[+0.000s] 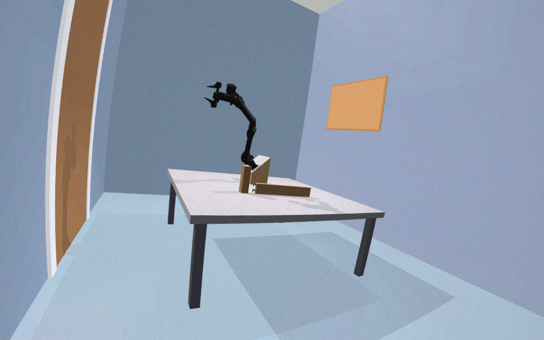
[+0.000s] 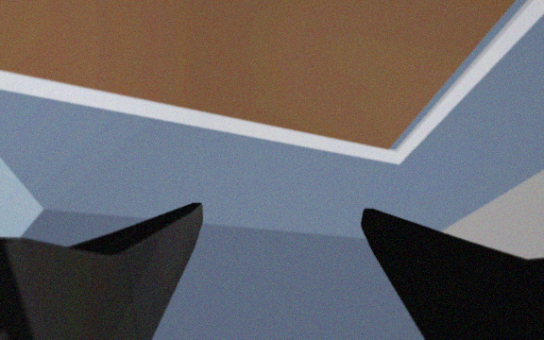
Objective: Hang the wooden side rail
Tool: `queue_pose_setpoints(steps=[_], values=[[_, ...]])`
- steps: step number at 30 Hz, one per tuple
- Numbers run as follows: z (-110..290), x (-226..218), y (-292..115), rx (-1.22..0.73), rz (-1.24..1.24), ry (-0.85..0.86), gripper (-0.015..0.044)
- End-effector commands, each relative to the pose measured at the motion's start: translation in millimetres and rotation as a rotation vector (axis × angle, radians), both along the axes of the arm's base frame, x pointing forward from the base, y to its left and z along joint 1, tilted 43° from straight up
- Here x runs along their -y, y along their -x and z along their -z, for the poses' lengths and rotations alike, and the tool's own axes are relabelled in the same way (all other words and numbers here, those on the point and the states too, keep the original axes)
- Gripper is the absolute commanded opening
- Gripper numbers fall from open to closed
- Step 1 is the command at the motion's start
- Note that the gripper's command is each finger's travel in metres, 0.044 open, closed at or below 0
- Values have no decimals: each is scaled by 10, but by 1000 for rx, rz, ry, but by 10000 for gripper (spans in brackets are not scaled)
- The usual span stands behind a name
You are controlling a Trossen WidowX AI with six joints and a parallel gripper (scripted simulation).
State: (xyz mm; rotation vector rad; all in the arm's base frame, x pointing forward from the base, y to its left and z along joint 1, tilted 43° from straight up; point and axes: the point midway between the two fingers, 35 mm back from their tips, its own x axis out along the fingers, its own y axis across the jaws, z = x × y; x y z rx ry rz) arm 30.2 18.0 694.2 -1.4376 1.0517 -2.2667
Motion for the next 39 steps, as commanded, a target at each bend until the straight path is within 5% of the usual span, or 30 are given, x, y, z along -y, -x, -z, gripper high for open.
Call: queue_pose_setpoints(steps=[1,11,24,39], values=[[0,3,4,2,-2,1,426],[27,269,329,162,-228,52,440],[298,1085,802,646,-701,190,440],[867,2148,668,1234,-1095,275,440]])
